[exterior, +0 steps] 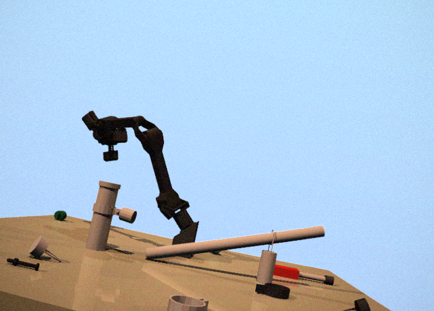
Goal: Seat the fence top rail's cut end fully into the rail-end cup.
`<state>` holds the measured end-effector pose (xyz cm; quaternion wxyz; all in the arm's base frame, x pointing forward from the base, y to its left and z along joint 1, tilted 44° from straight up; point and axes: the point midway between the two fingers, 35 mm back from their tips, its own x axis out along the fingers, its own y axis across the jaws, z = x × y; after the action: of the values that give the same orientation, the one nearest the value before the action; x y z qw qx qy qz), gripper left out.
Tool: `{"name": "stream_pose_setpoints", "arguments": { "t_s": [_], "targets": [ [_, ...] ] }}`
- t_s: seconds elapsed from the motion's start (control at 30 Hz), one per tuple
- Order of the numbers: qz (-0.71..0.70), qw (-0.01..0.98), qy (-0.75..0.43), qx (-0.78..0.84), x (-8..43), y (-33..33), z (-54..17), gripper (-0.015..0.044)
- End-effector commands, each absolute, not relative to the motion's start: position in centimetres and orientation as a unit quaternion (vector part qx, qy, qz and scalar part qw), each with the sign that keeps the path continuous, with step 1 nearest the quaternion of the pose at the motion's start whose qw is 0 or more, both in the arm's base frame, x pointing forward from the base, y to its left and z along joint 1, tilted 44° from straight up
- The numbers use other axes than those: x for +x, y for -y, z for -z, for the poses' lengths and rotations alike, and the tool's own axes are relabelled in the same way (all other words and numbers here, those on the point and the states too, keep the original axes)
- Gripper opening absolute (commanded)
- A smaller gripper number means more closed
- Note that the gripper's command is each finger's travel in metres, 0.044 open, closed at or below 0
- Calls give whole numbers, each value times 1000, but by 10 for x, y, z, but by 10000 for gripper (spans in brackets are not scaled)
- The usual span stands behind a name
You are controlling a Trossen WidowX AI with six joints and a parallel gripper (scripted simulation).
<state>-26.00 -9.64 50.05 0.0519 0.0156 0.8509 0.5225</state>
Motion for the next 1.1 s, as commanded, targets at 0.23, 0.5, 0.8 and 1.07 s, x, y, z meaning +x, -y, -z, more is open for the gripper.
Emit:
{"name": "stream_pose_setpoints", "arguments": {
  "t_s": [0.23, 0.5, 0.8, 1.07],
  "targets": [
    [-590, -9, -800, -108, -232, 170, -482, 440],
    [-646, -116, -714, -243, -166, 246, -465, 440],
    [-677, -260, -584, -365, -61, 300, -445, 440],
    [-670, -402, -443, -439, 48, 310, -425, 440]
  ]
}}
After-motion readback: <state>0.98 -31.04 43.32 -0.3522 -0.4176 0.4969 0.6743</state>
